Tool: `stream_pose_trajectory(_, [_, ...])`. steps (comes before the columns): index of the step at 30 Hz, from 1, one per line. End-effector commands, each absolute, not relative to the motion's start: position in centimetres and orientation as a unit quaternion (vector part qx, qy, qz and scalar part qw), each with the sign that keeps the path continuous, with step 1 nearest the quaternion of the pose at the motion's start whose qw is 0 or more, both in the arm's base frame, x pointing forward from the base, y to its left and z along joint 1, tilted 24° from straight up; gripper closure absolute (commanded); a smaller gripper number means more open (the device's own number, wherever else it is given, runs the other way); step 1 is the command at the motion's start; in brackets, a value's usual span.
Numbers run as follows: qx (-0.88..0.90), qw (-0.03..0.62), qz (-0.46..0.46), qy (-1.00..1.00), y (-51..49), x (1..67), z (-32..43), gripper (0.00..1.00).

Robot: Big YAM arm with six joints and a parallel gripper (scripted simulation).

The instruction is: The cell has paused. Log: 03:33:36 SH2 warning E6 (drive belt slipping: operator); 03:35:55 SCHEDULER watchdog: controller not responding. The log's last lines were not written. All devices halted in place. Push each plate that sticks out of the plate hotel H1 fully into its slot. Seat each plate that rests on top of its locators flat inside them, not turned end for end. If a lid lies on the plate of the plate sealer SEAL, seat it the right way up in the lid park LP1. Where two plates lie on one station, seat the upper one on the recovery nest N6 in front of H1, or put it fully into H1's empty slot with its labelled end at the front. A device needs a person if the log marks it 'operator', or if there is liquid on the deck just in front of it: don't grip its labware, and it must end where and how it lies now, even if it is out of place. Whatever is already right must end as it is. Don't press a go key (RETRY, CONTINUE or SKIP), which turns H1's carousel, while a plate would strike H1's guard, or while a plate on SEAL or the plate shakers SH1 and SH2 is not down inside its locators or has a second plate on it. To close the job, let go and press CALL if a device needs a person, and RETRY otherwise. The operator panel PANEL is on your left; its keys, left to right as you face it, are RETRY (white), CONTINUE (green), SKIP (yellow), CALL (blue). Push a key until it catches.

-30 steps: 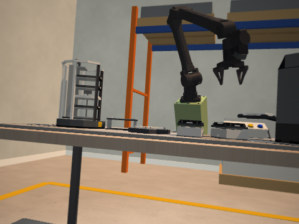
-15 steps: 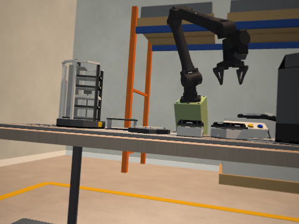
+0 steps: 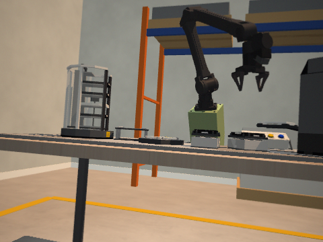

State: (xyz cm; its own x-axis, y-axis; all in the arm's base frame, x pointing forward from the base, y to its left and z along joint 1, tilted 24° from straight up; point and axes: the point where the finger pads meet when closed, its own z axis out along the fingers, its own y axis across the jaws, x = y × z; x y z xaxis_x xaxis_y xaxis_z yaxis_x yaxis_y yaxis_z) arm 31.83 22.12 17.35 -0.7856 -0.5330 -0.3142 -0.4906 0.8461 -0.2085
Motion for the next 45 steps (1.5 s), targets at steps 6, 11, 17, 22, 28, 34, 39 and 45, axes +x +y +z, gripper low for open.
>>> stream_pose_trajectory(6, [-0.381, 0.16, -0.101, 0.905, 23.9, 29.8, 15.7, 0.0])
stream_pose_trajectory(11, [-0.45, 0.156, -0.131, 0.87, 25.2, 28.9, 15.4, 0.0])
stream_pose_trajectory(17, [-0.445, 0.16, -0.131, 0.871, 26.7, 27.7, 14.8, 0.0])
stream_pose_trajectory(22, [-0.445, 0.158, -0.132, 0.872, 27.1, 26.9, 14.3, 0.0])
stream_pose_trajectory(28, [-0.445, 0.161, -0.13, 0.871, 28.7, 25.7, 13.9, 0.0])
stream_pose_trajectory(34, [-0.442, 0.174, -0.122, 0.872, 31.1, 24.9, 14.4, 0.0])
stream_pose_trajectory(39, [-0.441, 0.166, -0.128, 0.873, 31.0, 24.1, 13.2, 0.0])
stream_pose_trajectory(45, [-0.442, 0.173, -0.122, 0.872, 33.1, 22.8, 13.3, 0.0])
